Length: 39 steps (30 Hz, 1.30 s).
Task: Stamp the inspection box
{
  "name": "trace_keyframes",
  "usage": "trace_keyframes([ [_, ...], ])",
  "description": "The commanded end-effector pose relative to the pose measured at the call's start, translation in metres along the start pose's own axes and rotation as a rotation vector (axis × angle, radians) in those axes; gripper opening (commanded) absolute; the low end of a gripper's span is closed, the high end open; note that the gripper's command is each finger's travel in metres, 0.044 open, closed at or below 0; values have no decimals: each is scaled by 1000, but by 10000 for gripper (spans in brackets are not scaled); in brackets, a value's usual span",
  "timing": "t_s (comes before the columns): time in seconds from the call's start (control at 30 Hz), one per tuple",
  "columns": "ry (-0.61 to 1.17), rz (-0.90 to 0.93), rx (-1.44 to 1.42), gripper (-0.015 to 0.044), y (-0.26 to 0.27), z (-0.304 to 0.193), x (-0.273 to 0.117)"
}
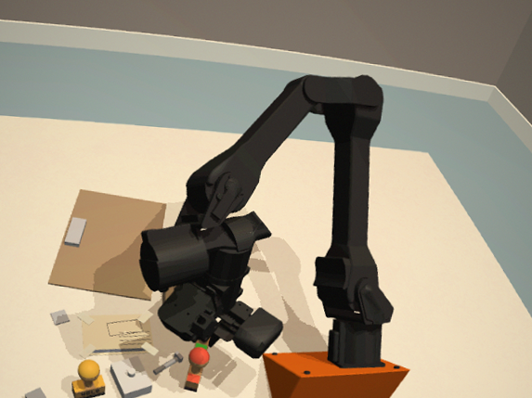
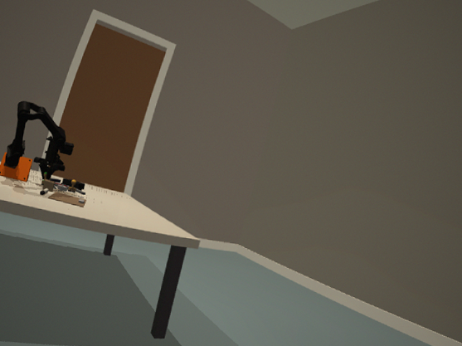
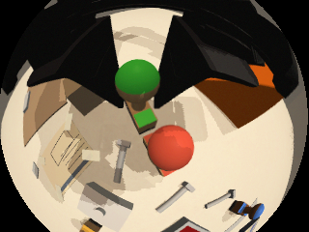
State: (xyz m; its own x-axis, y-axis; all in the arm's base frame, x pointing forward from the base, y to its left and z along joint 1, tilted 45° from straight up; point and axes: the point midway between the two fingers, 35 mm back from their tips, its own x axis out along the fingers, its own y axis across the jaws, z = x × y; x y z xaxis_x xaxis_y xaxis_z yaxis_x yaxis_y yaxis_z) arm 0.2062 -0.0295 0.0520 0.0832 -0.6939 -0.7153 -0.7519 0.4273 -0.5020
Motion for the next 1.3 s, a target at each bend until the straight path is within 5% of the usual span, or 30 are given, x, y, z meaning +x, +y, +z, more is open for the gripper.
trace_keyframes([
  [0.0,-4,3,4,0,0,1,-2],
  [1.27,-6,6,3,0,0,3,-20],
])
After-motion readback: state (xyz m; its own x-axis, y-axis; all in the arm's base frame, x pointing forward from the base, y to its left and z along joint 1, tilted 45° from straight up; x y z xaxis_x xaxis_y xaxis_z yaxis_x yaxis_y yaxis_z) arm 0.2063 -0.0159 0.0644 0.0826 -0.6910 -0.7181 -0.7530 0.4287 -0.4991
